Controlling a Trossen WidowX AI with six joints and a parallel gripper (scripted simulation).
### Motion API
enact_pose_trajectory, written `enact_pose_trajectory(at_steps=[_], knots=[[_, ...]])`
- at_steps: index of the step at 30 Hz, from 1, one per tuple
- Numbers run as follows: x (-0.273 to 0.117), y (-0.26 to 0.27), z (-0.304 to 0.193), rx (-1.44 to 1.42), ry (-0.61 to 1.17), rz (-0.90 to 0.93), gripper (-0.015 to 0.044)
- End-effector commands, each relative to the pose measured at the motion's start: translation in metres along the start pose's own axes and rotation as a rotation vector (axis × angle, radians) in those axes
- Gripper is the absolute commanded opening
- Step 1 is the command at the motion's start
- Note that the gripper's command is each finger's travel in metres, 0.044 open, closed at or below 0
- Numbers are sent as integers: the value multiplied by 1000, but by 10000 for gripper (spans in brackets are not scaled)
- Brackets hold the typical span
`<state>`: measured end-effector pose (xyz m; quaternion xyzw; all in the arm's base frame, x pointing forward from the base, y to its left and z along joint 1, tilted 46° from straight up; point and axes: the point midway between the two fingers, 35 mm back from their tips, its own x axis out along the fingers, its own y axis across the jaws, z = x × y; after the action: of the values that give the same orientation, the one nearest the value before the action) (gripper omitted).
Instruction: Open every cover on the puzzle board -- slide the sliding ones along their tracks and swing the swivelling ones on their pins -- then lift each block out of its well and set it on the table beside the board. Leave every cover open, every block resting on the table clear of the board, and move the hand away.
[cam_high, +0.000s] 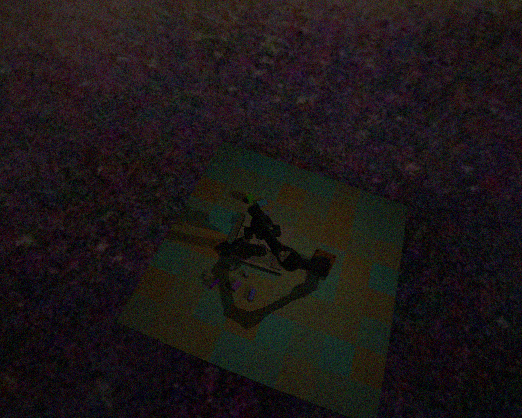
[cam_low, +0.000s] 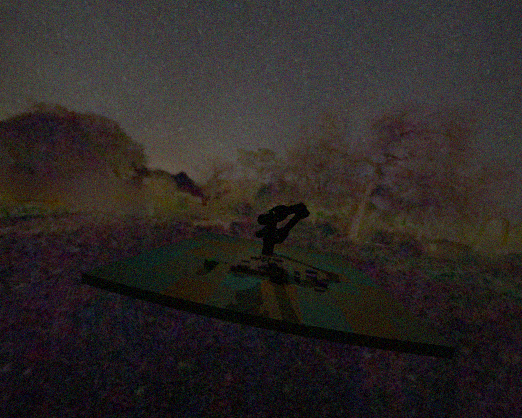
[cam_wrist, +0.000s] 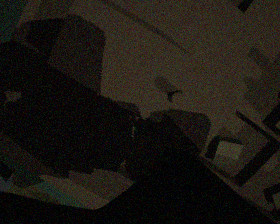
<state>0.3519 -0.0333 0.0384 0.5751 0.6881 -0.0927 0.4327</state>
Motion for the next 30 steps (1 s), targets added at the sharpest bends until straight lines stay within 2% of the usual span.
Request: enact_pose_trajectory(at_steps=[1, 20, 30], knots=[[-3, -19, -6, -98, -6, -4, 0], [5, -114, -55, -595, 7, -3, 0], [14, -121, -61, -640, 8, -2, 0]])
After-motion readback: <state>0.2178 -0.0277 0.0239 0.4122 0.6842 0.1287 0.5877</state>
